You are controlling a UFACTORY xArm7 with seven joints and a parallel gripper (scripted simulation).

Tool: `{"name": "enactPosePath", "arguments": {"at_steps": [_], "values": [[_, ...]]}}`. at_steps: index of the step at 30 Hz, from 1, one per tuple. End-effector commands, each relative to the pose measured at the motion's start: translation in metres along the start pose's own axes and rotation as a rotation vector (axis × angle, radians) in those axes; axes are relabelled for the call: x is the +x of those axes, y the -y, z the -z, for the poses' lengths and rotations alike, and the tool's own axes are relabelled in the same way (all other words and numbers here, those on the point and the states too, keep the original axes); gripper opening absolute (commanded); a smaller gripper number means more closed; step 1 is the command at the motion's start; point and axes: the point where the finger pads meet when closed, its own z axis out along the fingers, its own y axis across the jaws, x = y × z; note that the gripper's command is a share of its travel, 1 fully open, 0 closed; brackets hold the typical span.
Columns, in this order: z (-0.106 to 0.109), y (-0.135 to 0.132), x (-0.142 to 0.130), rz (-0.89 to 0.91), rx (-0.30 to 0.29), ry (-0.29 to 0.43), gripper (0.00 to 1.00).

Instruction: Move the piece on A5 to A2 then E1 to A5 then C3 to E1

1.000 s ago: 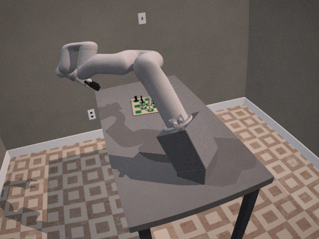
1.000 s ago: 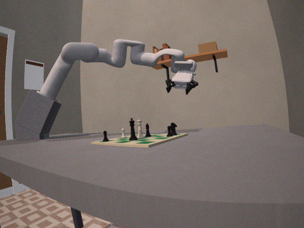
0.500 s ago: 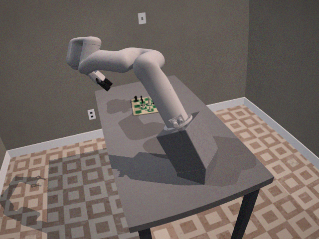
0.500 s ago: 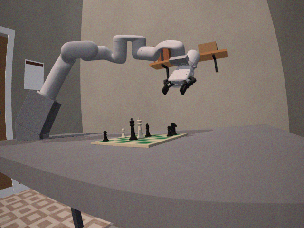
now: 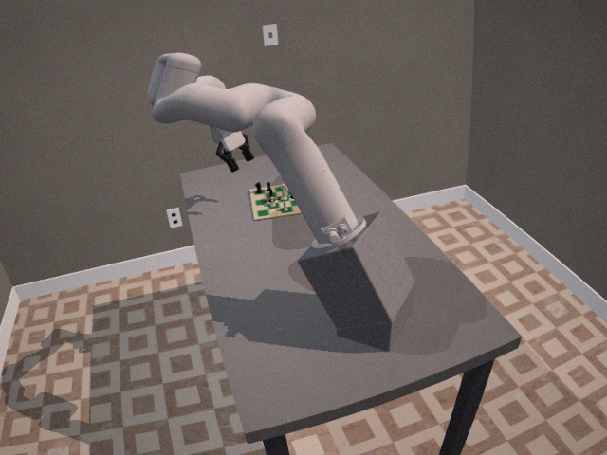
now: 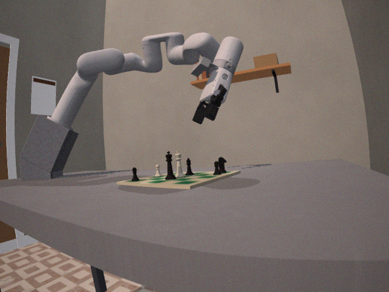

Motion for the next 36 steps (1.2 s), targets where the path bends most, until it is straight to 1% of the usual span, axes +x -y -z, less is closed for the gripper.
{"name": "enactPosePath", "arguments": {"at_steps": [1,3,4,8,9,10,11,13,14,16,17,18,19,20,21,22,23,25,28,36], "values": [[-0.017,0.023,0.034,-0.212,-0.049,0.138,1.00],[-0.017,0.023,0.034,-0.212,-0.049,0.138,1.00],[-0.027,0.032,0.054,-0.333,-0.080,0.195,1.00],[-0.027,0.032,0.054,-0.333,-0.080,0.195,1.00],[-0.037,0.040,0.075,-0.451,-0.107,0.246,1.00],[-0.037,0.040,0.075,-0.451,-0.107,0.246,1.00],[-0.046,0.046,0.095,-0.563,-0.131,0.291,1.00],[-0.046,0.046,0.095,-0.563,-0.131,0.291,1.00],[-0.055,0.050,0.115,-0.667,-0.151,0.329,1.00],[-0.055,0.050,0.115,-0.667,-0.151,0.329,1.00],[-0.063,0.053,0.132,-0.761,-0.168,0.362,1.00],[-0.063,0.053,0.132,-0.761,-0.168,0.362,1.00],[-0.070,0.054,0.148,-0.843,-0.182,0.388,1.00],[-0.070,0.054,0.148,-0.843,-0.182,0.388,1.00],[-0.076,0.055,0.161,-0.911,-0.192,0.408,1.00],[-0.076,0.055,0.161,-0.911,-0.192,0.408,1.00],[-0.081,0.055,0.172,-0.964,-0.200,0.423,1.00],[-0.081,0.055,0.172,-0.964,-0.200,0.423,1.00],[-0.089,0.054,0.187,-1.043,-0.212,0.444,1.00],[-0.089,0.054,0.189,-1.050,-0.212,0.445,1.00]]}}
